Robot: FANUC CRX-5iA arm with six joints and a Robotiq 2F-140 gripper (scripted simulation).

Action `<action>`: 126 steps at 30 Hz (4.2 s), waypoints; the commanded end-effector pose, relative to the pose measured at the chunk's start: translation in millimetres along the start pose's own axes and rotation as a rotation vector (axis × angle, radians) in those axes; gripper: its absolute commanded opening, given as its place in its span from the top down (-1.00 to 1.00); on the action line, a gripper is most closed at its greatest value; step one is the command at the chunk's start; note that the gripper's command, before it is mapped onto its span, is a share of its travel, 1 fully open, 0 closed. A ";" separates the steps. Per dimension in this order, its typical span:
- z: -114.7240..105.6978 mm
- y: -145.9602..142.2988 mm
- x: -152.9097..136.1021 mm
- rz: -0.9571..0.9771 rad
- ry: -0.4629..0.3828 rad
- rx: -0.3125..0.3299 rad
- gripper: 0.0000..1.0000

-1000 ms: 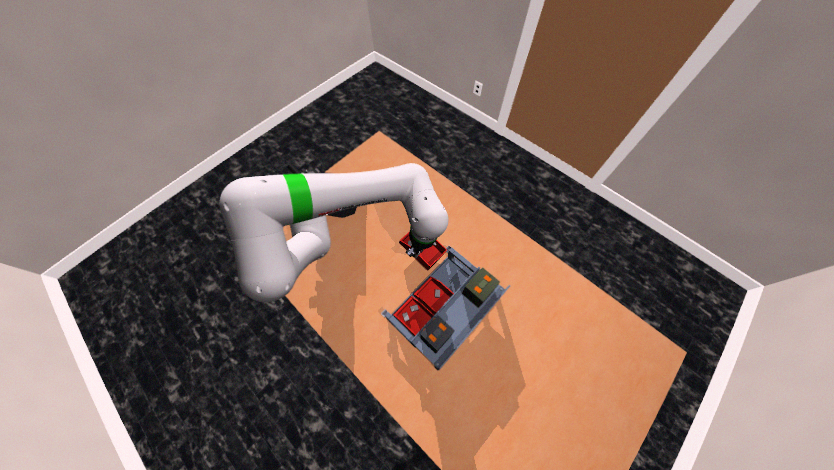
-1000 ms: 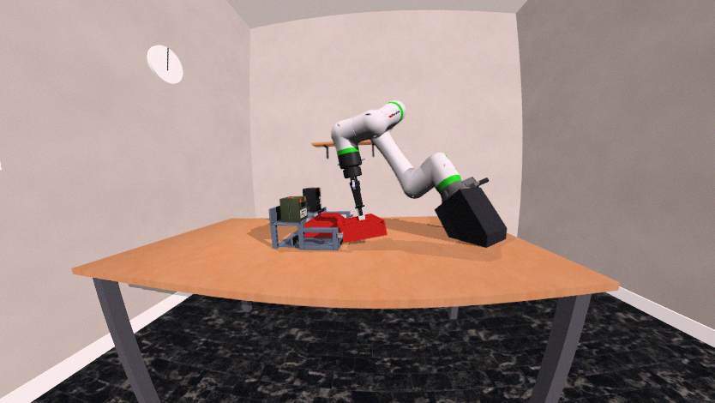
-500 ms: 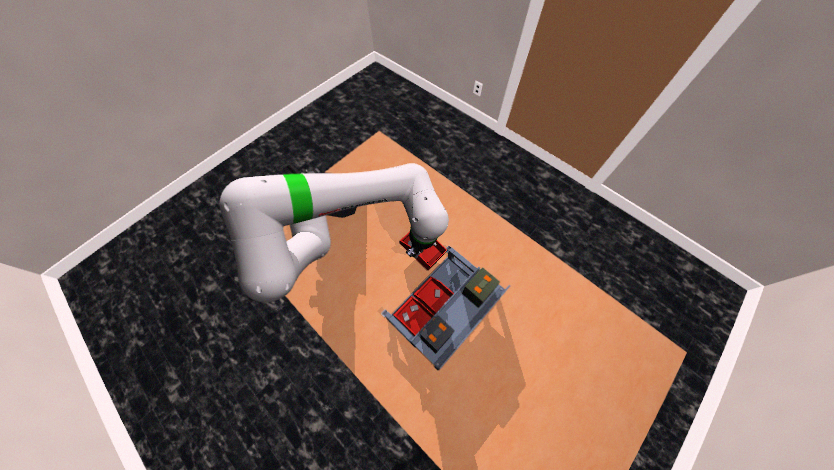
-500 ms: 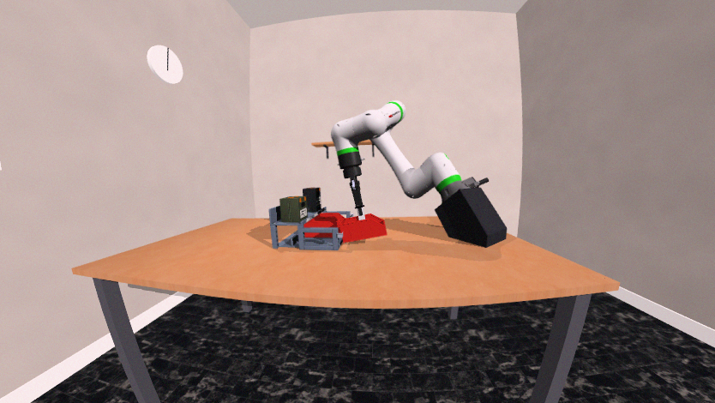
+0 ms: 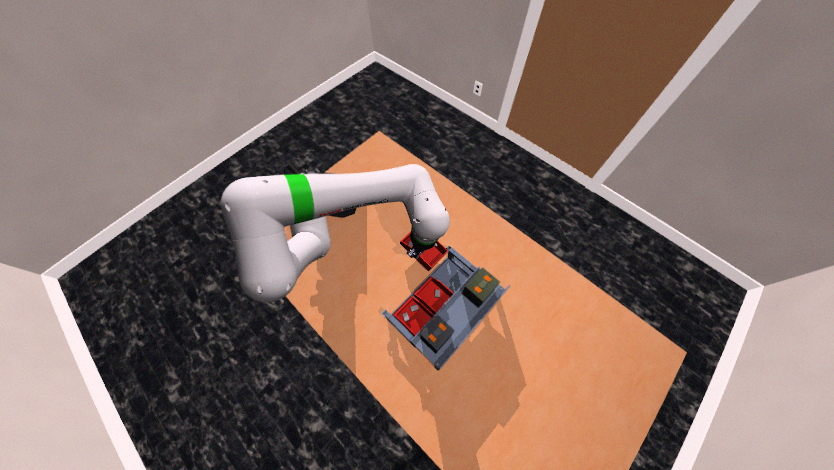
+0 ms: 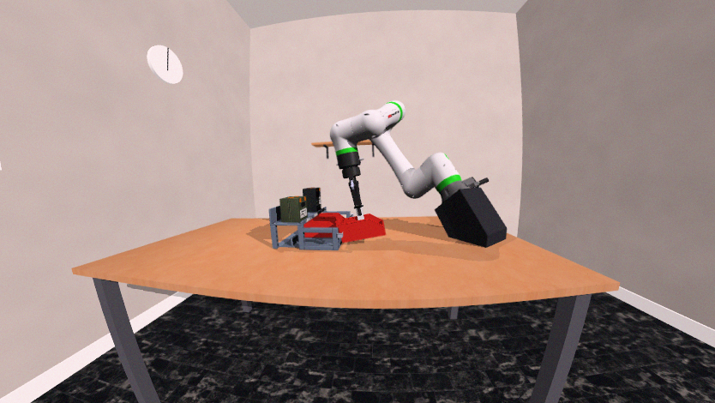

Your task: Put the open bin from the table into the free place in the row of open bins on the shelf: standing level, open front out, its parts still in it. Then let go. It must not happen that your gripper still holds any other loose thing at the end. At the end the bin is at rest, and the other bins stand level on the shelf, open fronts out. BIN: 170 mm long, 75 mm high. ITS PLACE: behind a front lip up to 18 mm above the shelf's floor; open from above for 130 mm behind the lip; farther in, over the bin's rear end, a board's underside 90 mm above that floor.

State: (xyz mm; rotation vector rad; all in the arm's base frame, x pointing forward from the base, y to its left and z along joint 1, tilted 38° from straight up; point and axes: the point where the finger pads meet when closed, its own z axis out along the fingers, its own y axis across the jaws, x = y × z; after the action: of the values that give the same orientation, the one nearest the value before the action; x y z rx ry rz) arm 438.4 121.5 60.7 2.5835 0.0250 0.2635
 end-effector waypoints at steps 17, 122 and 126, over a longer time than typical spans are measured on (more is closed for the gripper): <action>-2.1 -0.2 10.7 0.000 0.000 0.000 1.00; -15.6 -0.2 88.7 0.000 0.000 0.000 1.00; -15.6 -0.2 88.8 0.000 0.000 0.000 1.00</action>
State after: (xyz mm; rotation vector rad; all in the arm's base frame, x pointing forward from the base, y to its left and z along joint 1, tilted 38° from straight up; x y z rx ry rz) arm 522.4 135.7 89.7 2.5835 0.0249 0.2632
